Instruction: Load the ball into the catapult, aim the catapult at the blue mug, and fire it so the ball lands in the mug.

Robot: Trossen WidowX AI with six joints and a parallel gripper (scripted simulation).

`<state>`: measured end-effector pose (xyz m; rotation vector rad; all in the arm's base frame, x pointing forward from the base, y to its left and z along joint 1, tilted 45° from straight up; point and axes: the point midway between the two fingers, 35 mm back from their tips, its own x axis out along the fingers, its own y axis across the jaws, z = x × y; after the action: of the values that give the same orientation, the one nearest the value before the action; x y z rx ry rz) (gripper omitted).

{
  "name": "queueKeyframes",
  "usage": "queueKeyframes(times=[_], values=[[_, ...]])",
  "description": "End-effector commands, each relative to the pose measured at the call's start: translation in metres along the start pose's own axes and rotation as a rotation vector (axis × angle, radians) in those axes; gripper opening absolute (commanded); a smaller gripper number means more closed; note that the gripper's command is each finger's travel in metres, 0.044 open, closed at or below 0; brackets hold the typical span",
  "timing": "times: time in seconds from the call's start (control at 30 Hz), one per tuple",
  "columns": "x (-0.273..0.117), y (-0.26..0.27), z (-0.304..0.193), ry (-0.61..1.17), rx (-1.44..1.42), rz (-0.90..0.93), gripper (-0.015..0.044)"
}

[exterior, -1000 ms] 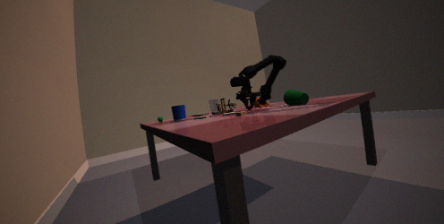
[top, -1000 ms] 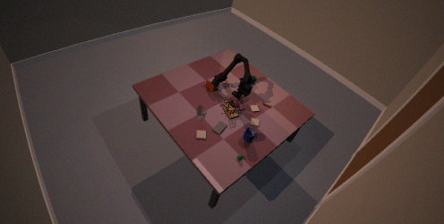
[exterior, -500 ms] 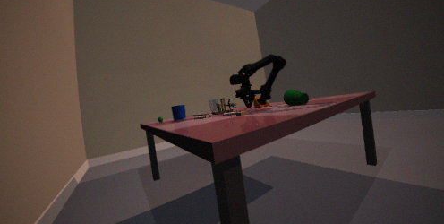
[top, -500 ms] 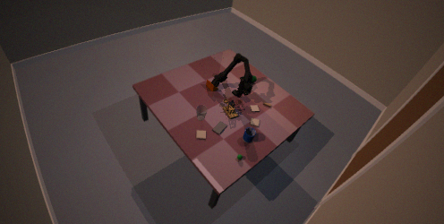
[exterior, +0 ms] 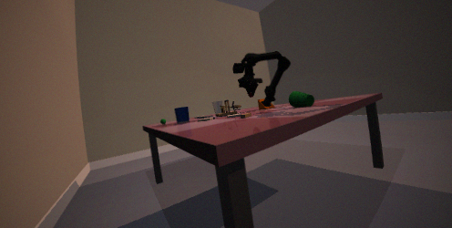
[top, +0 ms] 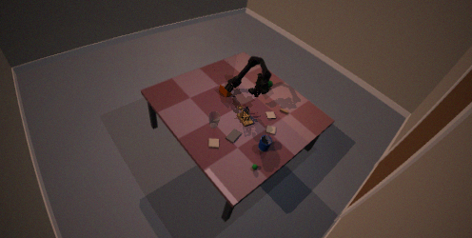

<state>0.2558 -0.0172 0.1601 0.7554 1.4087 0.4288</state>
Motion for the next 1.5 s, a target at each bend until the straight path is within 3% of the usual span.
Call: queueKeyframes(times=[0.0, 0.23, 1.47], values=[[-0.023, 0.001, -0.004, -0.01, 0.015, -0.003, 0.0], [-0.026, -0.005, -0.002, 0.001, 0.023, -0.008, 0.0], [0.012, -0.17, 0.012, 0.359, 0.088, -0.016, 0.0]])
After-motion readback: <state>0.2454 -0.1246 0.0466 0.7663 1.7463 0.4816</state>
